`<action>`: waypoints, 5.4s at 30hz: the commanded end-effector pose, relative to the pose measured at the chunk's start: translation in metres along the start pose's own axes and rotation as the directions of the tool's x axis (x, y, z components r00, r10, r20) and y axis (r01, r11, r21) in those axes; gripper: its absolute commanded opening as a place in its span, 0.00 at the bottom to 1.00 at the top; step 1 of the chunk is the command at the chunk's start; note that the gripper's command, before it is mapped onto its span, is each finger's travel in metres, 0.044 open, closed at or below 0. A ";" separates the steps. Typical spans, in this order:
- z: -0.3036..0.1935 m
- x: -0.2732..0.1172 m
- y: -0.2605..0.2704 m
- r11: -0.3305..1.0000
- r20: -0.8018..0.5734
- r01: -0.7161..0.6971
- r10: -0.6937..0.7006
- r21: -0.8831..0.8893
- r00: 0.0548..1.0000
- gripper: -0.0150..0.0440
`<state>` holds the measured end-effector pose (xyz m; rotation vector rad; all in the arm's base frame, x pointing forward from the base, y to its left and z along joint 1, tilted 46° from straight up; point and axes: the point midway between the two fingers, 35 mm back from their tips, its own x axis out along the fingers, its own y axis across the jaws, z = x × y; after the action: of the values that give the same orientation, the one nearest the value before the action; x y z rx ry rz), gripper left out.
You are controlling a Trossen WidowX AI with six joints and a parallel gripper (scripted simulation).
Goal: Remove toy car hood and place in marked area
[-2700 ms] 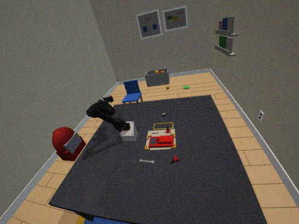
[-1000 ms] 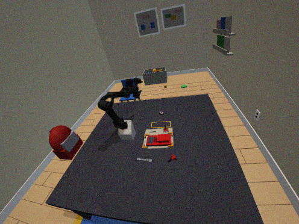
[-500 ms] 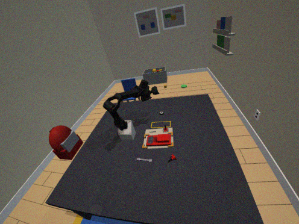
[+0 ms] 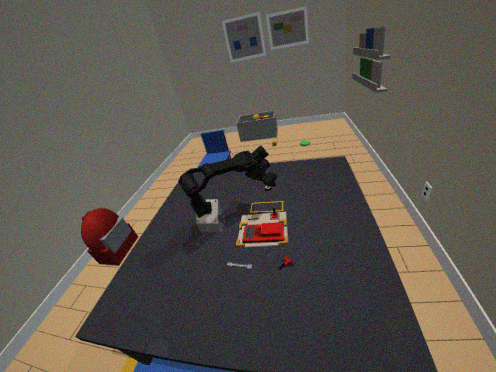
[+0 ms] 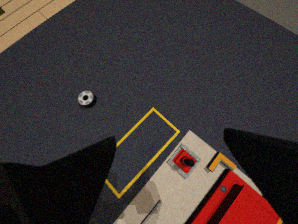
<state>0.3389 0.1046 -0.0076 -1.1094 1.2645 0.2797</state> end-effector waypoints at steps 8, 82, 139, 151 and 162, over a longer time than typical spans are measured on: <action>-0.078 0.012 -0.073 0.884 -0.318 0.149 0.000 0.443 0.948 1.00; -0.161 0.037 -0.123 0.689 -0.526 0.357 0.041 0.630 0.849 1.00; -0.178 0.061 -0.122 0.689 -0.528 0.360 0.039 0.629 0.848 1.00; -0.181 0.066 -0.122 0.689 -0.528 0.360 0.039 0.629 0.848 1.00; -0.181 0.067 -0.122 0.686 -0.525 0.357 0.042 0.634 0.850 0.79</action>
<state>0.3378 -0.1226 0.0157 -0.5934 1.5224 -0.6673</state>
